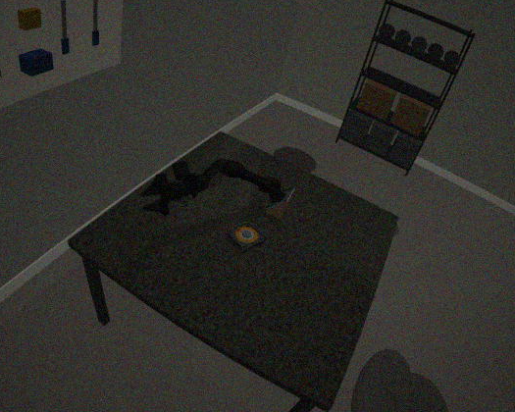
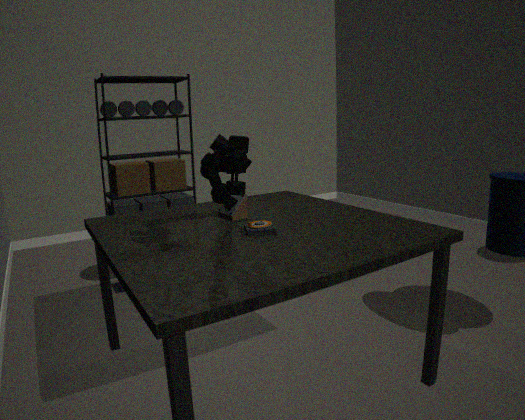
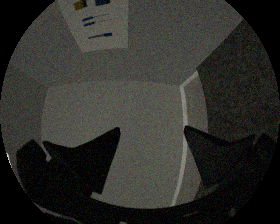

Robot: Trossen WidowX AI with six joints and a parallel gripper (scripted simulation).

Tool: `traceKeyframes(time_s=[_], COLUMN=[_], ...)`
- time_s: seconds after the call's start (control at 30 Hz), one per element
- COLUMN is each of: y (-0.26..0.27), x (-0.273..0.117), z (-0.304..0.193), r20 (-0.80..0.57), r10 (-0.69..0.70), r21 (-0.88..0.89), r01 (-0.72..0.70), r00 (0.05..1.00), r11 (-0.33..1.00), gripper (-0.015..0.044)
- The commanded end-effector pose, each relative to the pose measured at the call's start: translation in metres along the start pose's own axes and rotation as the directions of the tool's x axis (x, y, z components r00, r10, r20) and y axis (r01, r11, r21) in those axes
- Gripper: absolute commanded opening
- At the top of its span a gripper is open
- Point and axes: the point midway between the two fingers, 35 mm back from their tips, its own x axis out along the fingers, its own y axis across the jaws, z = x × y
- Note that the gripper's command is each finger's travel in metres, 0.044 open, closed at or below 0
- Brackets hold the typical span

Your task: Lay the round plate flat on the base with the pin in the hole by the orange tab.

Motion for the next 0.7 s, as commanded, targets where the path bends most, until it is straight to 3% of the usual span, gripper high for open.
traceKeyframes(time_s=[0.0,0.17,0.3,0.47,0.57,0.67], y=[-0.001,-0.047,-0.073,-0.129,-0.146,-0.179], x=[-0.001,-0.046,-0.079,-0.165,-0.194,-0.252], z=[-0.003,-0.077,-0.104,-0.136,-0.138,-0.133], r20=[-0.012,-0.285,-0.383,-0.487,-0.49,-0.458], r10=[-0.008,-0.236,-0.354,-0.594,-0.661,-0.78], r21=[-0.008,-0.264,-0.406,-0.686,-0.757,-0.866], r01=[0.008,0.16,0.189,0.14,0.098,-0.017], r00=[1.0,0.929,0.853,0.64,0.569,0.428], r11=[1.0,0.951,0.894,0.714,0.646,0.499], gripper=[0.0374,0.0243,0.0138,0.0006,0.0,0.0])
